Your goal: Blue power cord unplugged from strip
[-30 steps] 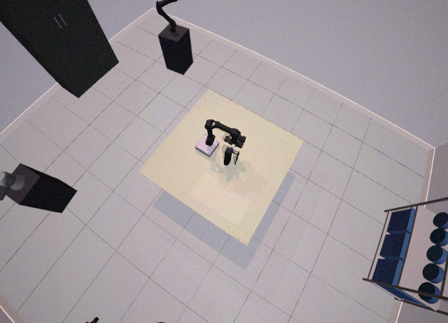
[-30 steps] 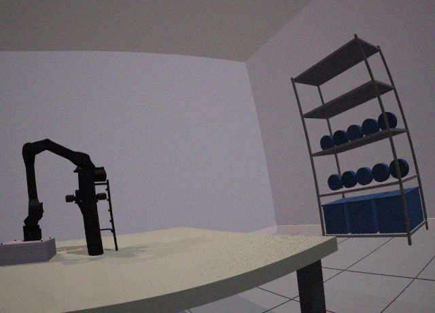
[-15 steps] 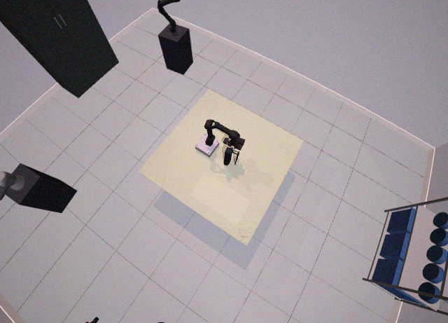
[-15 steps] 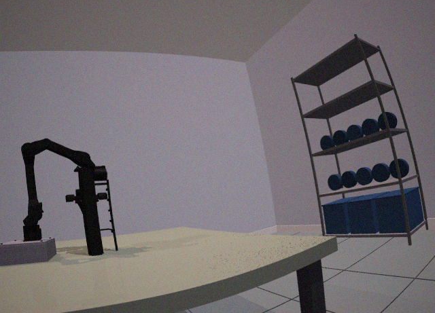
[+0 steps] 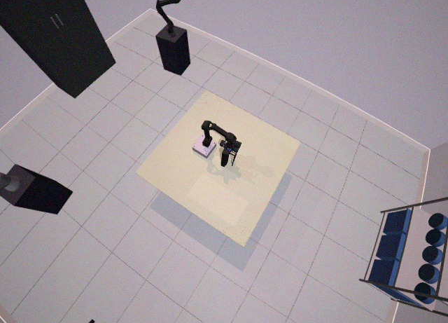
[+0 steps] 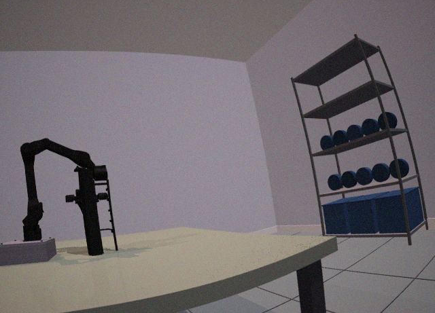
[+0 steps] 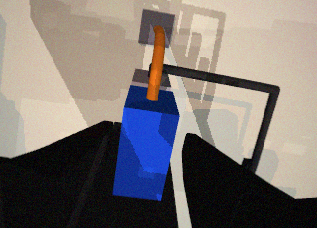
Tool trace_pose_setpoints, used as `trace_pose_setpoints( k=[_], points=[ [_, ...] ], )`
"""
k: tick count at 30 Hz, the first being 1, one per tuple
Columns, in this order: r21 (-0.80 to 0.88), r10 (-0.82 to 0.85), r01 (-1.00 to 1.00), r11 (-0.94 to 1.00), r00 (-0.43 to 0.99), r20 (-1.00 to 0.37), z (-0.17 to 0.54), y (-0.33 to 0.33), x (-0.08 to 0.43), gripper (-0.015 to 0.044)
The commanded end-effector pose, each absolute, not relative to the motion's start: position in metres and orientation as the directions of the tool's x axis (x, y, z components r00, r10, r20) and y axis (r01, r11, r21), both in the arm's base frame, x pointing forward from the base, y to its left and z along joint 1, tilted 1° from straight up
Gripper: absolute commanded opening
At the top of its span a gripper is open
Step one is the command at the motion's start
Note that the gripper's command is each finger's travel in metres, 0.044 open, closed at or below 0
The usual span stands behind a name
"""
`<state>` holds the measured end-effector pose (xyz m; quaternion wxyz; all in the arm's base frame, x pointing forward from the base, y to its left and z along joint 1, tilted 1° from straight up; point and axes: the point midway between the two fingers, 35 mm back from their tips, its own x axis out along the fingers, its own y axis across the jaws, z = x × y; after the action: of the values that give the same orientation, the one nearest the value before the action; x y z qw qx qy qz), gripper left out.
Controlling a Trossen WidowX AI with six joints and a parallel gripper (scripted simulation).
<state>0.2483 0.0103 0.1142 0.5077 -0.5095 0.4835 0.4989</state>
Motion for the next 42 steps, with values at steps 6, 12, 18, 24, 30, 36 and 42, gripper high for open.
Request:
trace_pose_setpoints(
  k=[6,12,18,24,30,36,42],
  points=[
    [-0.033,0.018,-0.999,-0.021,0.033,-0.999,0.104,0.01,0.248,0.016],
    [-0.033,0.014,-0.999,-0.017,0.033,-0.999,0.107,0.01,0.248,0.0042],
    [-0.033,0.014,-0.999,-0.017,0.033,-0.999,0.107,0.01,0.248,0.0002],
    [-0.033,0.014,-0.999,-0.017,0.033,-0.999,0.107,0.015,0.249,0.0],
    [-0.033,0.016,-0.999,-0.018,0.033,-0.999,0.108,0.025,0.25,0.0],
    [-0.033,0.017,-0.999,-0.018,0.033,-0.999,0.108,0.034,0.25,0.0],
    [-0.034,0.018,-0.999,-0.019,0.033,-0.999,0.108,0.044,0.25,0.0]
  ],
)
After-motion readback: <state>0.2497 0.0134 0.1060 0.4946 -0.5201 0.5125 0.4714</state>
